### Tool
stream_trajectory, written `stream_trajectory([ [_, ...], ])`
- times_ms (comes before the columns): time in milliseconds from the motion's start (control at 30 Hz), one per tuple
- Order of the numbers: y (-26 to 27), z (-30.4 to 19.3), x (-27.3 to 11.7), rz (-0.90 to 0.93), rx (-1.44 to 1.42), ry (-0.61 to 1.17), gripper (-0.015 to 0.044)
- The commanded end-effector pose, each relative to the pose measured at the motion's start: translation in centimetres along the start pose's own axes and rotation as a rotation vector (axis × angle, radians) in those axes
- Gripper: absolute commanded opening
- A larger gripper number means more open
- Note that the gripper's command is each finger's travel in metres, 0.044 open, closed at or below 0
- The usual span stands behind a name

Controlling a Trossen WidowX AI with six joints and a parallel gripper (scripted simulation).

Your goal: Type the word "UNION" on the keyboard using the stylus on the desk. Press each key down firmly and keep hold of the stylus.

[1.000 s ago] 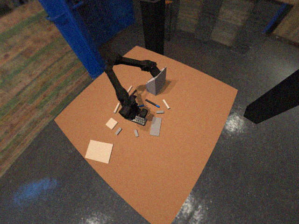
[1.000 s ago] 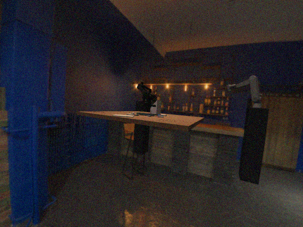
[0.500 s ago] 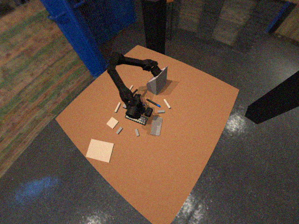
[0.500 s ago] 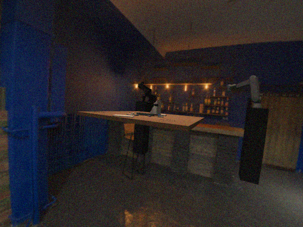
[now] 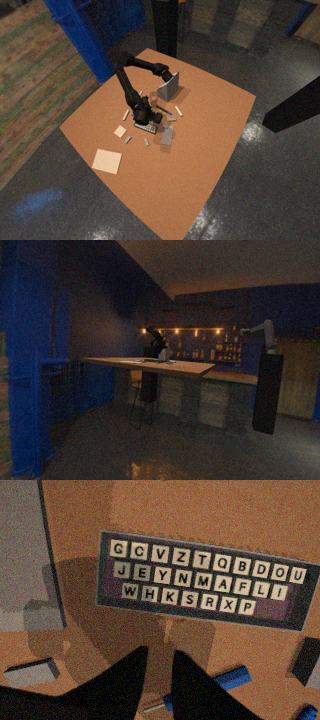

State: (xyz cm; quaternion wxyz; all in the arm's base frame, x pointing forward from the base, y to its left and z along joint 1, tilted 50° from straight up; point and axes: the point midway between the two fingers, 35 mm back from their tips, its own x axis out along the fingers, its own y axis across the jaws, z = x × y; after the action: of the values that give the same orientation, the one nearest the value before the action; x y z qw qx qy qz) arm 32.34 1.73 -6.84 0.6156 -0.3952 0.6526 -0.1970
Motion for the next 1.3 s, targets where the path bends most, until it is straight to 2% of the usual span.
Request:
stream_trajectory([
  [0,0.0,0.0,0.0,0.0,0.0,0.0,0.0053],
  [67,0.0,0.0,0.0,0.0,0.0,0.0,0.0],
  [367,0.0,0.0,0.0,0.0,0.0,0.0,0.0],
  [500,-0.2,-0.2,0.1,0.01,-0.057,0.01,0.0105],
  [567,-0.7,-0.8,0.6,0.042,-0.216,0.033,0.015],
  [867,-3.1,-3.8,2.3,0.253,-0.992,0.052,0.015],
  [1100,-4.6,-6.4,3.2,0.434,-1.573,-0.069,0.015],
  [1267,-5.3,-7.8,3.6,0.517,-1.812,-0.171,0.015],
])
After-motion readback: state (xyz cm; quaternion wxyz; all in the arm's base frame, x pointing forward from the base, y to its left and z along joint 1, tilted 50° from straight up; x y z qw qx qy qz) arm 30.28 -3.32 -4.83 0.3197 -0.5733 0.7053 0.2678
